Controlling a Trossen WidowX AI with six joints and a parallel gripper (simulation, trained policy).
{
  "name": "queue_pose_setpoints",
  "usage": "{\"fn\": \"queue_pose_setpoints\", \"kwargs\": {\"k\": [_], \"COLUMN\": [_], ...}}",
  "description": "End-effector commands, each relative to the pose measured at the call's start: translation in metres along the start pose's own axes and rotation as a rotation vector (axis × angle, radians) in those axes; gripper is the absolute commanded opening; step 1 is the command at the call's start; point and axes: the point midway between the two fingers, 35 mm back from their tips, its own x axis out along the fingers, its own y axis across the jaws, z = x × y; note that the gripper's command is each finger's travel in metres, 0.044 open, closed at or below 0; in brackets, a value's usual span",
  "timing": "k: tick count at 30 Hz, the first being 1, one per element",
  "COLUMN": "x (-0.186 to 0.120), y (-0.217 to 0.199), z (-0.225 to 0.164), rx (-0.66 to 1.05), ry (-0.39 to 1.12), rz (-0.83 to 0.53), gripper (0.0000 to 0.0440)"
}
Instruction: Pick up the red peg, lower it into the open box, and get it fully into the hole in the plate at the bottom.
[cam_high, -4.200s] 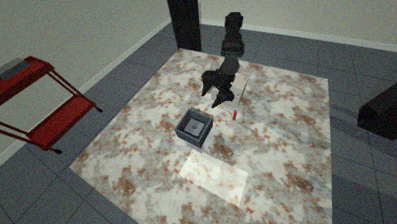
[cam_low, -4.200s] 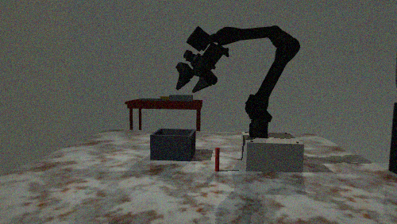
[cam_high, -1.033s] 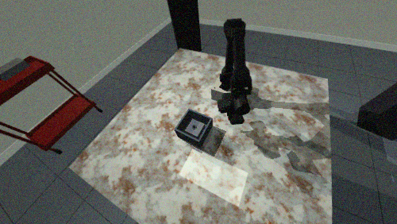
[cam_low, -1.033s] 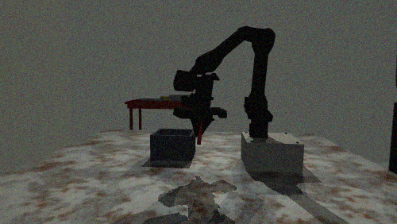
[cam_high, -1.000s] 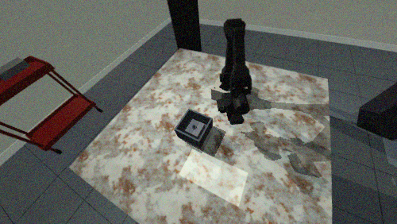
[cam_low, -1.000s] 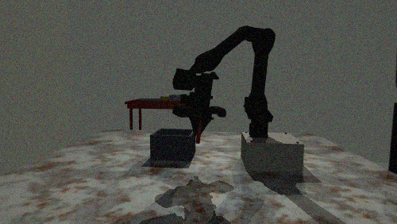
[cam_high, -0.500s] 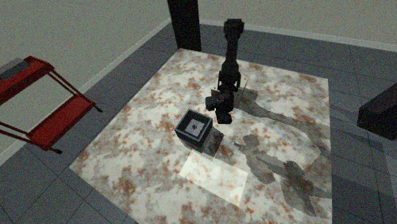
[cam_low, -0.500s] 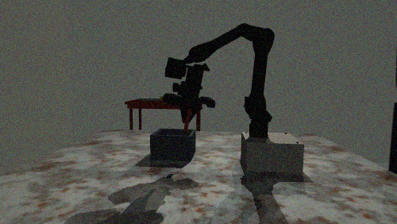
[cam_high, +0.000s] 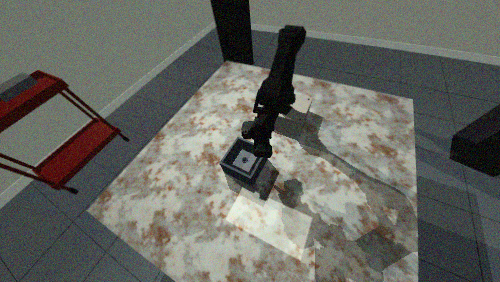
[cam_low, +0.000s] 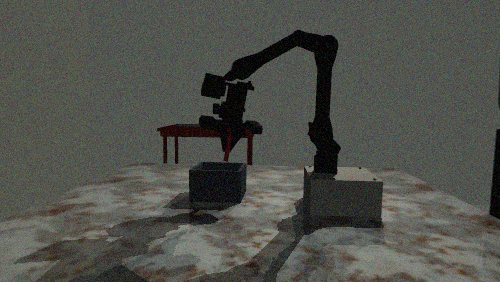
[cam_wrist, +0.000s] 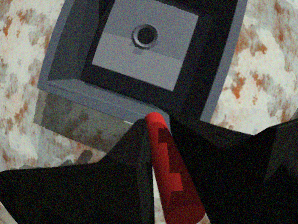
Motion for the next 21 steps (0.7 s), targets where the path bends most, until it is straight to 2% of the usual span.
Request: {"fn": "queue_pose_setpoints", "kwargs": {"k": [1, 12, 21], "x": [0.006, 0.027, 0.052], "y": [0.001, -0.001, -0.003], "z": [0.016, 0.050, 0.063], "rx": [0.024, 0.093, 0.123], "ry": [-0.008, -0.003, 0.032], "rz": [0.000, -0.009, -0.032], "gripper": [0.0001, 0.0009, 0.0017]}}
